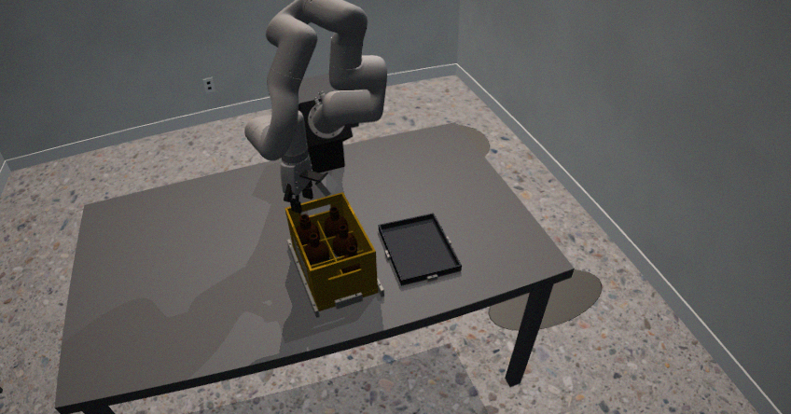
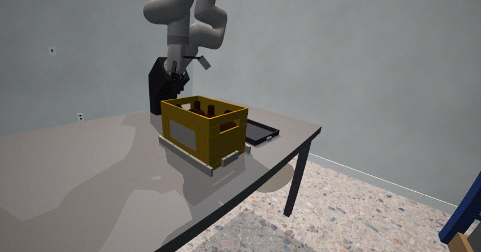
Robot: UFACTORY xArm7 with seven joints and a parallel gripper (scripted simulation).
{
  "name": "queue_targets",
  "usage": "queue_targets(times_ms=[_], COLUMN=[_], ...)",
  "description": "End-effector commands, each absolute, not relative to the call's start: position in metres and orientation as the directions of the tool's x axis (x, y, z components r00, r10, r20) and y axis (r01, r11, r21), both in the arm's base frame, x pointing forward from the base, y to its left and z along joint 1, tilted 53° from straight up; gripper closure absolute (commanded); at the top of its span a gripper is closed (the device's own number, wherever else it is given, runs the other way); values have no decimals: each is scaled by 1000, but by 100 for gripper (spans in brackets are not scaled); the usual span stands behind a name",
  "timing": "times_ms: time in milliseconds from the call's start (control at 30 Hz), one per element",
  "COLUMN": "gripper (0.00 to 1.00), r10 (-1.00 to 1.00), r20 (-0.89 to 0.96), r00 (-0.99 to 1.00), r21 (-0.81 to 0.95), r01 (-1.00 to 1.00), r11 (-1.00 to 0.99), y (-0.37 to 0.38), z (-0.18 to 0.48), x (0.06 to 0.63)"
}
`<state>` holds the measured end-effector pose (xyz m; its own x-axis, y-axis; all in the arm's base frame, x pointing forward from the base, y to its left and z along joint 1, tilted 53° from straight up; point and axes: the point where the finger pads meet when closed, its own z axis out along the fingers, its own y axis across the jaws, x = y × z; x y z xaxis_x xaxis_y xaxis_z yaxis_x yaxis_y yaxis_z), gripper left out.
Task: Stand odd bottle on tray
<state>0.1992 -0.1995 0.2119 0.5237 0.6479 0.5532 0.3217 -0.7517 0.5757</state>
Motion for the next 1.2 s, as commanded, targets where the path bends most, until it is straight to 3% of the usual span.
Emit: queue_targets(times_ms=[0,1167], gripper=[35,35], r10=[648,648], r20=[553,553], r00=[524,524], r21=[577,577], r01=[320,320], r11=[-752,-752], y=[-201,-204], z=[210,195], x=[203,221])
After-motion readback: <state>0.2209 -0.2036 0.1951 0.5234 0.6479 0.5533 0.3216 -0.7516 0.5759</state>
